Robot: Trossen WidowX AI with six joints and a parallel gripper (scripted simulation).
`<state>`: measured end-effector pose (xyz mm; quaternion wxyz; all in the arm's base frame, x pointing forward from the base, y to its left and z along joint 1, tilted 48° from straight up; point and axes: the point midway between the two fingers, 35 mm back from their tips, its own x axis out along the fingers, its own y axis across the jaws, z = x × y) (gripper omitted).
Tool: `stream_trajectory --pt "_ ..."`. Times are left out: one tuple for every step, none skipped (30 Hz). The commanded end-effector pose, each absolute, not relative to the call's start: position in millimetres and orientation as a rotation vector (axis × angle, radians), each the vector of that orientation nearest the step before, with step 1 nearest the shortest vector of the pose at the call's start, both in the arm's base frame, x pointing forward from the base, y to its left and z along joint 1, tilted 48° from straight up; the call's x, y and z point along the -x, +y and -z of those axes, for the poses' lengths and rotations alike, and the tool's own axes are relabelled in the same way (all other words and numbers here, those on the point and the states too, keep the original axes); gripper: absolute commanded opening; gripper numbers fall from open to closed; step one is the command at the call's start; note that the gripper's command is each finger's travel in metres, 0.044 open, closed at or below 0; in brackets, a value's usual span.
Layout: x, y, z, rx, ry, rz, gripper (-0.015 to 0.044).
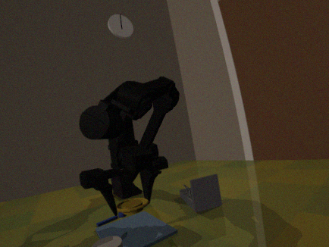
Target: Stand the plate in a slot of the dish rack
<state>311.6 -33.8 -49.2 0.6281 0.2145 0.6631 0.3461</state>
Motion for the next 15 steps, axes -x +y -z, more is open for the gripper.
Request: stream_trajectory --pt "-315 -49 36 -0.484 1.518 -0.792 0.0" --pt "-316 -53 32 -0.484 1.518 -0.792 0.0" --pt "-317 -56 29 -0.484 1.518 -0.792 0.0" --pt "-317 -60 26 -0.484 1.518 -0.792 0.0" --pt "-317 -63 22 -0.484 1.518 -0.792 0.0" --pt "-318 -67 19 -0.484 1.519 -0.793 0.0" --pt "-318 -70 15 -0.484 1.519 -0.793 0.0" --pt "-319 -72 13 -0.484 1.519 -0.793 0.0" --pt "-319 -75 11 -0.484 1.519 -0.794 0.0" --pt "-320 -77 8 -0.485 1.519 -0.794 0.0" --pt "-320 -80 6 -0.485 1.519 -0.794 0.0" --pt "-321 -82 3 -0.485 1.519 -0.795 0.0" --pt "-321 -84 2 -0.485 1.519 -0.795 0.0" --pt "-321 -85 1 -0.485 1.519 -0.795 0.0" --pt "-321 -86 0 -0.485 1.519 -0.795 0.0"
